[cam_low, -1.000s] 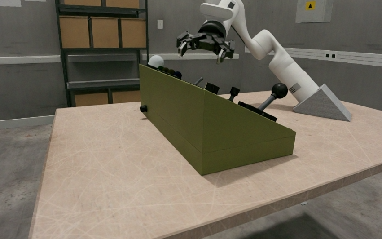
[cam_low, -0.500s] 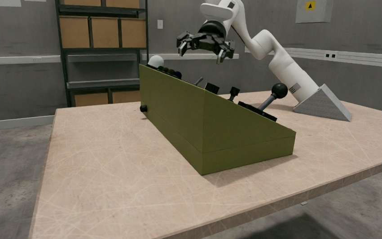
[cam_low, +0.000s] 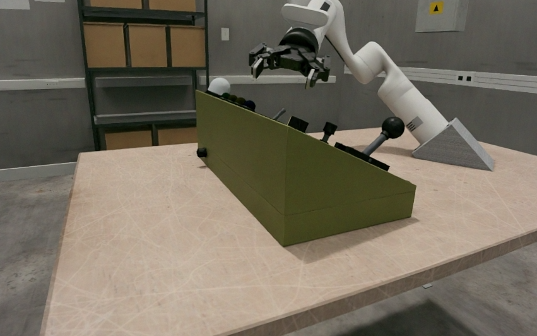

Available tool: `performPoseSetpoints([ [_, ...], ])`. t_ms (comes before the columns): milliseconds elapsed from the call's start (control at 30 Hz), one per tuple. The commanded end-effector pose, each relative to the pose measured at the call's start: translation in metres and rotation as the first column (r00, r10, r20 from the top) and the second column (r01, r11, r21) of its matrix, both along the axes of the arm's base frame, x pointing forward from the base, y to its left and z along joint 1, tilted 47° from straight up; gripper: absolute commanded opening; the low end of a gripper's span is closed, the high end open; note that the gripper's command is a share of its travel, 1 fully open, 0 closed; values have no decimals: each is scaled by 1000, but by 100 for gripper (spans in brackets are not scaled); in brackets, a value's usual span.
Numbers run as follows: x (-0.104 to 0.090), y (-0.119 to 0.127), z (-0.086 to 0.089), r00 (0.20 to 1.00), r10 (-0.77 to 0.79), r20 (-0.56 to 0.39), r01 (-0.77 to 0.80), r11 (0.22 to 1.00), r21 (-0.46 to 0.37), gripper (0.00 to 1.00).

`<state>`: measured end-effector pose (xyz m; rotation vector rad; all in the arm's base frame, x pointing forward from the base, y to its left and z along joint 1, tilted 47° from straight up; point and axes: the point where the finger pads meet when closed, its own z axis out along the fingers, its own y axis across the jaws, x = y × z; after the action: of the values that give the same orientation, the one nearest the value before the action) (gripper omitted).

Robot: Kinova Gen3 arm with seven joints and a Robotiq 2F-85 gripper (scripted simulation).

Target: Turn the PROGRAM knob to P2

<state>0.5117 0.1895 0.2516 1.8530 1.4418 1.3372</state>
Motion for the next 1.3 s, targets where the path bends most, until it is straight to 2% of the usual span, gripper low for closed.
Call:
performPoseSetpoints([
  [0, -2, 1, 1, 1000, -1, -1, 1, 1000, -3, 100],
  [667, -16, 14, 11, 1000, -2, -3, 2, 1000, -3, 100],
  [1267, -38, 40, 30, 1000, -1, 0, 1, 1000, 1, 100],
])
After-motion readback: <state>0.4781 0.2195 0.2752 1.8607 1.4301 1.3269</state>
